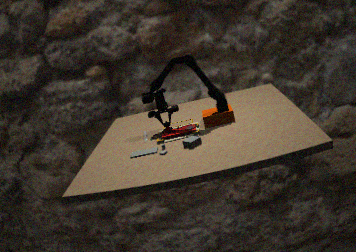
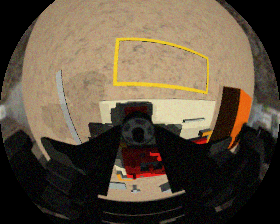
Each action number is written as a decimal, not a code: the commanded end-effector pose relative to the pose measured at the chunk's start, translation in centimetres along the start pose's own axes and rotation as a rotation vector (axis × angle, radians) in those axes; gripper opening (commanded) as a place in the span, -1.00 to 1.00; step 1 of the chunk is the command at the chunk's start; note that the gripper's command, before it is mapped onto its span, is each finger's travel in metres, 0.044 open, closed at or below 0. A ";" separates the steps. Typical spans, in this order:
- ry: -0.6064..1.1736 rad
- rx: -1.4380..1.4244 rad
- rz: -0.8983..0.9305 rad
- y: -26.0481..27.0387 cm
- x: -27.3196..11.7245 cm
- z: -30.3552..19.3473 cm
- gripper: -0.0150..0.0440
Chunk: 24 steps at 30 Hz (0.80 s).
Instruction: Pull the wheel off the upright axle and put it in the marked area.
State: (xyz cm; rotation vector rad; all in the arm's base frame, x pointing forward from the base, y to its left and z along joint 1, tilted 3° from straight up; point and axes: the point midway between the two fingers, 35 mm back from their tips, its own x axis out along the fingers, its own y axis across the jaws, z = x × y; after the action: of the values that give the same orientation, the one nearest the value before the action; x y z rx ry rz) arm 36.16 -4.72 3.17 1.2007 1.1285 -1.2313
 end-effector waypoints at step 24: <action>0.002 -0.001 0.003 0.0 -1.3 0.0 -0.49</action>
State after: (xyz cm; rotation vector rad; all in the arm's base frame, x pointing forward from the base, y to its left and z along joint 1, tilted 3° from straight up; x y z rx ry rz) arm 36.26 -4.72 3.46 1.2002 1.1293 -1.2317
